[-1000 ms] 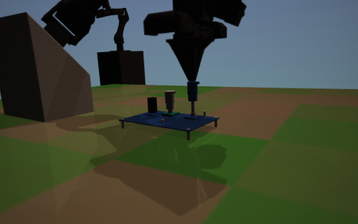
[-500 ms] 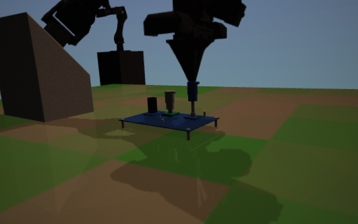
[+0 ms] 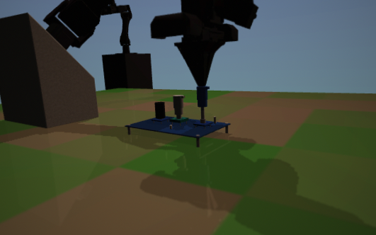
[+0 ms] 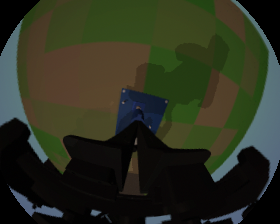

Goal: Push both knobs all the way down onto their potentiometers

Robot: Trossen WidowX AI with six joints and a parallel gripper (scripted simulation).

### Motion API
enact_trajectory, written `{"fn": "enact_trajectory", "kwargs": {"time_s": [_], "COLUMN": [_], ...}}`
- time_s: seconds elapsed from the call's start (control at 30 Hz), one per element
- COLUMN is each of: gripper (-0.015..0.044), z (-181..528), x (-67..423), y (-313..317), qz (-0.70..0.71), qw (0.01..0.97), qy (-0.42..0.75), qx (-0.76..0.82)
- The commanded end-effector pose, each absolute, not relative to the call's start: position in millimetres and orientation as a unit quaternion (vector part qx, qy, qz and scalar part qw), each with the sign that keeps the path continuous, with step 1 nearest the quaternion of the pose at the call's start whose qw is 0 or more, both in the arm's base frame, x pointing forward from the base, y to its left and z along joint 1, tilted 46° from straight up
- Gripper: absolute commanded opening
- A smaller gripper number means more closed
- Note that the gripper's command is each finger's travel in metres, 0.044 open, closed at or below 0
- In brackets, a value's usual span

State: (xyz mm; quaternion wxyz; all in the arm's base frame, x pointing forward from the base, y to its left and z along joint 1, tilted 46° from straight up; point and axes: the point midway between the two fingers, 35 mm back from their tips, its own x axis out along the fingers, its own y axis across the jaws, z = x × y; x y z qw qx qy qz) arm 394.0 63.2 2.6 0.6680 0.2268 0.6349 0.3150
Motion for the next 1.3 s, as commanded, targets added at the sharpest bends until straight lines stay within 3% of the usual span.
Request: {"fn": "enact_trajectory", "kwargs": {"time_s": [0.0,1.27], "gripper": [0.0,0.0], "z": [0.3,-12.4], "x": [394.5,394.3], "y": [67.4,80.5], "qz": [0.317,0.317], "qw": [0.668,0.667], "qy": [0.634,0.634], "qx": [0.227,0.227]}}
